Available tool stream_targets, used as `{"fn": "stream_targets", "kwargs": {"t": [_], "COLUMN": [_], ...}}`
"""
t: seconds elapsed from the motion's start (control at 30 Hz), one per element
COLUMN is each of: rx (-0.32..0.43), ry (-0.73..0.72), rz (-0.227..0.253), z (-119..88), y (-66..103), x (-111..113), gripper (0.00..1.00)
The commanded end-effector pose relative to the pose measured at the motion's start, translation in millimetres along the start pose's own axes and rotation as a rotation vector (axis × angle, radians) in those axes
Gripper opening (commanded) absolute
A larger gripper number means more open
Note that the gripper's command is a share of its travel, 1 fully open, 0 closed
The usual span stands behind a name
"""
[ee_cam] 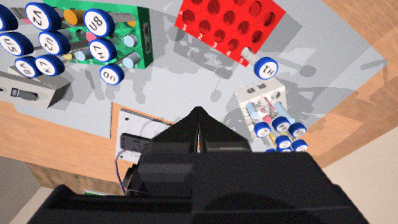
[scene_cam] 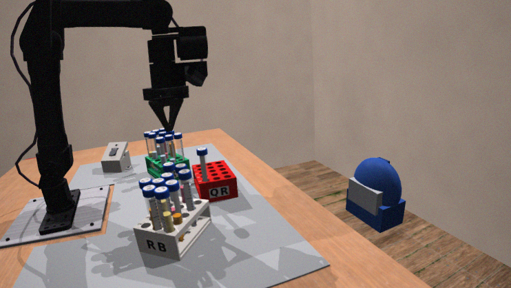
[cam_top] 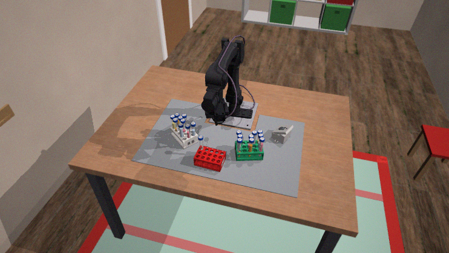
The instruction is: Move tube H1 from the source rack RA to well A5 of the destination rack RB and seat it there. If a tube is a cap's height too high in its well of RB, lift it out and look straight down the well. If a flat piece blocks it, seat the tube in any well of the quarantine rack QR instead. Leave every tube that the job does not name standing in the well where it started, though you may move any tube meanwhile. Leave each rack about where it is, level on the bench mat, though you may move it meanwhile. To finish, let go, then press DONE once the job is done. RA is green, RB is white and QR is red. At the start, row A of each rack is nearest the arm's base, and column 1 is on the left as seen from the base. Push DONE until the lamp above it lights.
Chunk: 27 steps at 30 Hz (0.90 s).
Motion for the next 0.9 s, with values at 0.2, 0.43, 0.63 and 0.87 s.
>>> {"fn": "stream_targets", "kwargs": {"t": [0.2,0.43,0.63,0.87], "rx": [-0.053,-0.051,-0.048,-0.048], "ry": [0.365,0.531,0.721,0.721], "rz": [-0.029,-0.032,-0.037,-0.037], "z": [8.1,8.2,8.2,8.1], "y": [10.0,10.0,10.0,9.9], "x": [-4.1,-4.0,-4.0,-4.2], "gripper": [0.0,0.0,0.0,0.0]}}
Point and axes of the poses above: the point where the finger pads meet when closed, its own y axis back along the fingers, its own x axis across the jaws, z = x × y, the point moved 4 cm from there along y, back along the fingers, and after that the axes turned 3 degrees about -y, right-handed, at the moved point
